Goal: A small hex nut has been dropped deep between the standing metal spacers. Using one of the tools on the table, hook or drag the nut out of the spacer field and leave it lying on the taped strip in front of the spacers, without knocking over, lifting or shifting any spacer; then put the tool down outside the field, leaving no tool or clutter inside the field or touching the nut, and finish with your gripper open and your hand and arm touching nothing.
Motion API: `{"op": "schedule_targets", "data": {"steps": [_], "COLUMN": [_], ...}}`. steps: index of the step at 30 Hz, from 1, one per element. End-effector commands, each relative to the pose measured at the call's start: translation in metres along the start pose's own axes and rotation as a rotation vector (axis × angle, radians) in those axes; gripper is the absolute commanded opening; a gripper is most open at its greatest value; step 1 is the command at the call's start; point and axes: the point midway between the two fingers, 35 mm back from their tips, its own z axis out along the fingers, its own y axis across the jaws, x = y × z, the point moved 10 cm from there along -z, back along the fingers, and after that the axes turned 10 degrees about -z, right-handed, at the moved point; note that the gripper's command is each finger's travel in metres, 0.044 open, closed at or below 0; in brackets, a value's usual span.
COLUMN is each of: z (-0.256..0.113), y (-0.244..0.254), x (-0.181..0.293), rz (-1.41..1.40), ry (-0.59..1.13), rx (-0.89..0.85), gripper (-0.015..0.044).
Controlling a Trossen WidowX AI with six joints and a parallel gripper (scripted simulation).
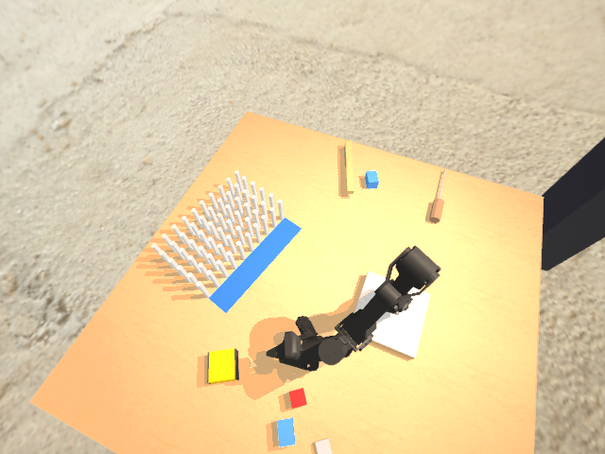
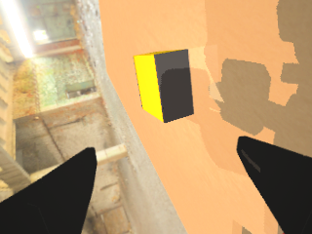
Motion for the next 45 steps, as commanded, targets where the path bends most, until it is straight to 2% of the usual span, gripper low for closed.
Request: {"op": "schedule_targets", "data": {"steps": [1, 5, 14, 22, 31, 45], "z": [0.000, 0.011, 0.035, 0.030, 0.008, 0.005], "y": [0.000, 0.009, 0.041, 0.054, 0.064, 0.065], "x": [-0.001, -0.022, -0.126, -0.186, -0.251, -0.257], "rz": [-0.006, -0.158, -0.849, -1.232, -1.645, -1.681], "ry": [-0.002, -0.051, -0.224, -0.274, -0.278, -0.276], "rx": [0.000, 0.015, 0.166, 0.304, 0.500, 0.520], "gripper": [0.0426, 0.0440, 0.0440, 0.0440, 0.0440, 0.0440]}}
